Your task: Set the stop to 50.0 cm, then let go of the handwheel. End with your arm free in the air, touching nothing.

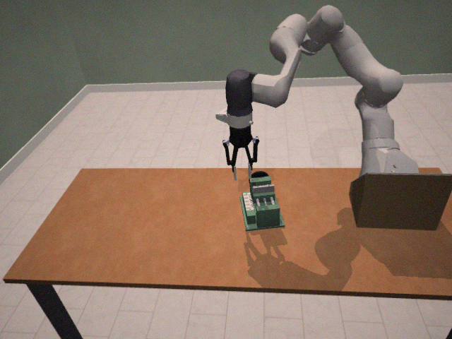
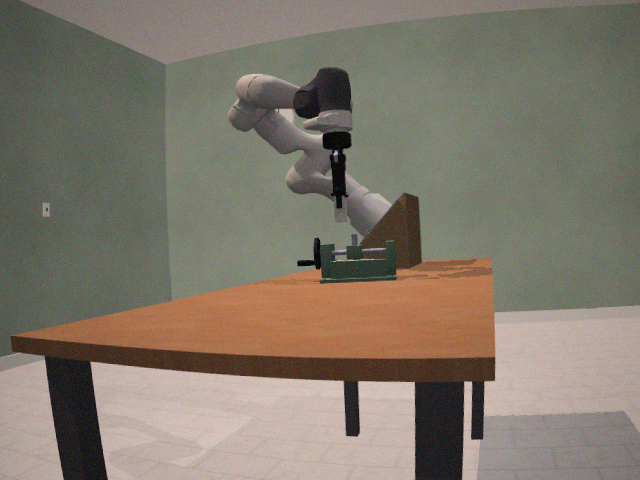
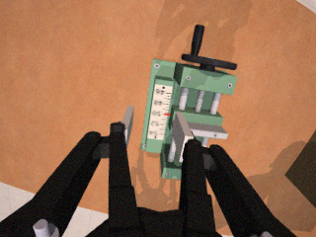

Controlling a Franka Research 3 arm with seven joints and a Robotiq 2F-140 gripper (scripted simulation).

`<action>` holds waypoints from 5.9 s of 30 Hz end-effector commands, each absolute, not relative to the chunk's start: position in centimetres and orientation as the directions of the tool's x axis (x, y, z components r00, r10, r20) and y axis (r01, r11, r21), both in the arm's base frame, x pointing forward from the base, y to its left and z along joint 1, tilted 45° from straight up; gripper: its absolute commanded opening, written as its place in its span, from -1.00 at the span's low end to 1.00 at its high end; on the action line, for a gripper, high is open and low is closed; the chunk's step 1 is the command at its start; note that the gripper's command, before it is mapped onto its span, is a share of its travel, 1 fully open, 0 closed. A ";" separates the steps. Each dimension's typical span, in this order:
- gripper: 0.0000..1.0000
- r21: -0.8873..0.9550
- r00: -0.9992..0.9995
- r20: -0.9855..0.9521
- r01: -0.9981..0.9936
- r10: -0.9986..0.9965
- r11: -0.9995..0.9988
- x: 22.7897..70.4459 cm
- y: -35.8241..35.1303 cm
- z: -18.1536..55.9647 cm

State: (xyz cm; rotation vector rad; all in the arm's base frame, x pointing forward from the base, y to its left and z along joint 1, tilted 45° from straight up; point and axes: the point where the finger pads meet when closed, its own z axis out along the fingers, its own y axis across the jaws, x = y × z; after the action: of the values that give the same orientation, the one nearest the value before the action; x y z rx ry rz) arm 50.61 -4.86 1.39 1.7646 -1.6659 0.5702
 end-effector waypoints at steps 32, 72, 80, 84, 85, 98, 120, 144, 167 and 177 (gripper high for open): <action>-0.33 0.150 0.096 0.697 -0.989 -0.711 0.013 50.6 -4.9 1.4; -0.33 0.150 0.096 0.697 -0.989 -0.711 0.013 45.5 -16.2 6.6; -0.33 0.150 0.096 0.697 -0.989 -0.711 0.013 45.5 -16.2 6.5; -0.33 0.150 0.096 0.697 -0.989 -0.711 0.013 45.5 -16.3 6.5; -0.33 0.150 0.096 0.697 -0.989 -0.711 0.013 45.5 -16.3 6.5; -0.33 0.150 0.096 0.697 -0.989 -0.711 0.013 45.1 -18.3 4.4; -0.33 0.150 0.096 0.697 -0.989 -0.711 0.013 44.7 -21.2 1.6; -0.92 0.150 0.096 0.697 -0.989 -0.711 0.013 44.7 -21.2 1.6; -0.92 0.150 0.096 0.697 -0.989 -0.711 0.013 44.7 -21.2 1.6; -0.92 0.150 0.096 0.697 -0.989 -0.711 0.013 44.5 -21.2 1.6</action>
State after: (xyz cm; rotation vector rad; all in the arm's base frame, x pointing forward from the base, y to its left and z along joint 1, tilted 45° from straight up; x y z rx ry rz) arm 44.60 -21.12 1.68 1.7588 -1.6666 0.5682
